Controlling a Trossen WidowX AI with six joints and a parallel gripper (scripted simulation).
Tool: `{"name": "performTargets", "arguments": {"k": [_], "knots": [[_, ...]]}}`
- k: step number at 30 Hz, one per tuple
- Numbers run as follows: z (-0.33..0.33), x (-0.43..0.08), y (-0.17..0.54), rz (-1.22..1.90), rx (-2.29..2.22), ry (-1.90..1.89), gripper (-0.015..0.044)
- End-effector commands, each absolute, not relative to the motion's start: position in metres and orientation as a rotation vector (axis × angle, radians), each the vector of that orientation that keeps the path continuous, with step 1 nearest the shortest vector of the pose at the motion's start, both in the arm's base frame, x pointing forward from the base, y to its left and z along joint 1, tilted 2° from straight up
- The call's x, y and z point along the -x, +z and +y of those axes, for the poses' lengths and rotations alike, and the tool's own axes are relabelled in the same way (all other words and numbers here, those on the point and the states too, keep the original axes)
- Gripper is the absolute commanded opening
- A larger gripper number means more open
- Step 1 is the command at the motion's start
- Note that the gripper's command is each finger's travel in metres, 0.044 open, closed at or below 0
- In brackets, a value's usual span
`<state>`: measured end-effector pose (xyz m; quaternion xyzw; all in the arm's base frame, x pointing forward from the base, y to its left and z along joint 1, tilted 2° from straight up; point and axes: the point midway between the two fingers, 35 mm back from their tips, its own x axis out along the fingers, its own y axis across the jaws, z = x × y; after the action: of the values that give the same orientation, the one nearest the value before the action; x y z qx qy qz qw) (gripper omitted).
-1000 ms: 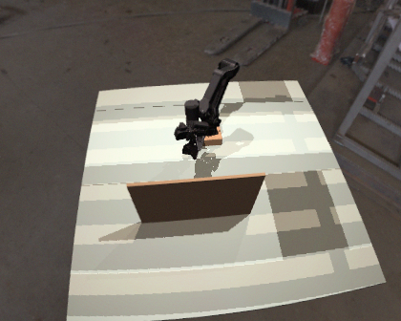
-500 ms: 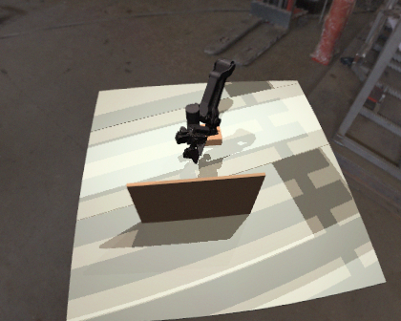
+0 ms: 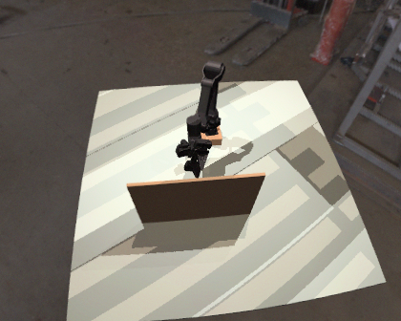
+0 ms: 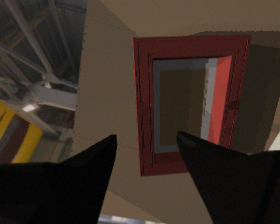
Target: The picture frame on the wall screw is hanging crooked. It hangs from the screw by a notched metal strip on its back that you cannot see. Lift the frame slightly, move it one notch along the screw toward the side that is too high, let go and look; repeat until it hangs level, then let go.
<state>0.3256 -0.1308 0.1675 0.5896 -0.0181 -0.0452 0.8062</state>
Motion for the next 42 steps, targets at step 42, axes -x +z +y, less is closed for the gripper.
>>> {"name": "performTargets", "arguments": {"k": [42], "knots": [[-0.136, -0.374, 0.167, -0.053, -1.263, -0.098, 0.026]]}}
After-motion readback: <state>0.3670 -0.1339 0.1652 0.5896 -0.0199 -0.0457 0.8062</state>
